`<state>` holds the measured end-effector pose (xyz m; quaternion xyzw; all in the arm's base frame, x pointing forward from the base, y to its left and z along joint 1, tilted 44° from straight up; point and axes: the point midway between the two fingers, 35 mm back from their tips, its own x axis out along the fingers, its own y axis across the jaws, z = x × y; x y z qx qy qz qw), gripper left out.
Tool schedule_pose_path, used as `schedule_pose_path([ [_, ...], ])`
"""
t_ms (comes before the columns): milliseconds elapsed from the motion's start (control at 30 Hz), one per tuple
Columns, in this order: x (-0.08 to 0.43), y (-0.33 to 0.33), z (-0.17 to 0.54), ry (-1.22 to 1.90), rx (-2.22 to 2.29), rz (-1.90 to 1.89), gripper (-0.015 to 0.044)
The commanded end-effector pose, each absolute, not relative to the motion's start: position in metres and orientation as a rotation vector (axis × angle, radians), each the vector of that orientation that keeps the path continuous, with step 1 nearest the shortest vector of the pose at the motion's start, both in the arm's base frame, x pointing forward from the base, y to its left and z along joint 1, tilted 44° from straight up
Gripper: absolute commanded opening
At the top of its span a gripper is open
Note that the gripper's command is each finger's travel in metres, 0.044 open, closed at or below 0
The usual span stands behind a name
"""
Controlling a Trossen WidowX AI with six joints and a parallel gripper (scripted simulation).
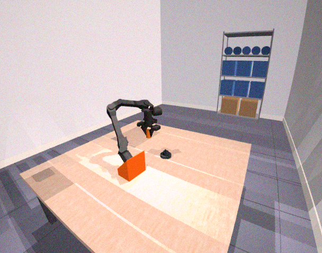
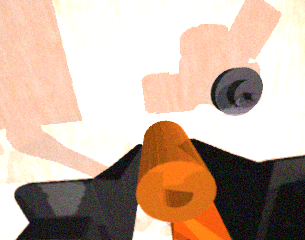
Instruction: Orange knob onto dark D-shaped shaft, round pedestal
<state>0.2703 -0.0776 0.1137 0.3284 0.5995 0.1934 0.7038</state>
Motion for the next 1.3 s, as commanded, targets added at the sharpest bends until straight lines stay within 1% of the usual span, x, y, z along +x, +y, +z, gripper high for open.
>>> schedule_pose_path([
  [0, 0.273, -0.086, 0.105, 1.331, 0.720, 0.427, 0.0000],
  [1267, 0.282, -0.144, 0.000, 1.330, 0.717, 0.421, 0.0000],
])
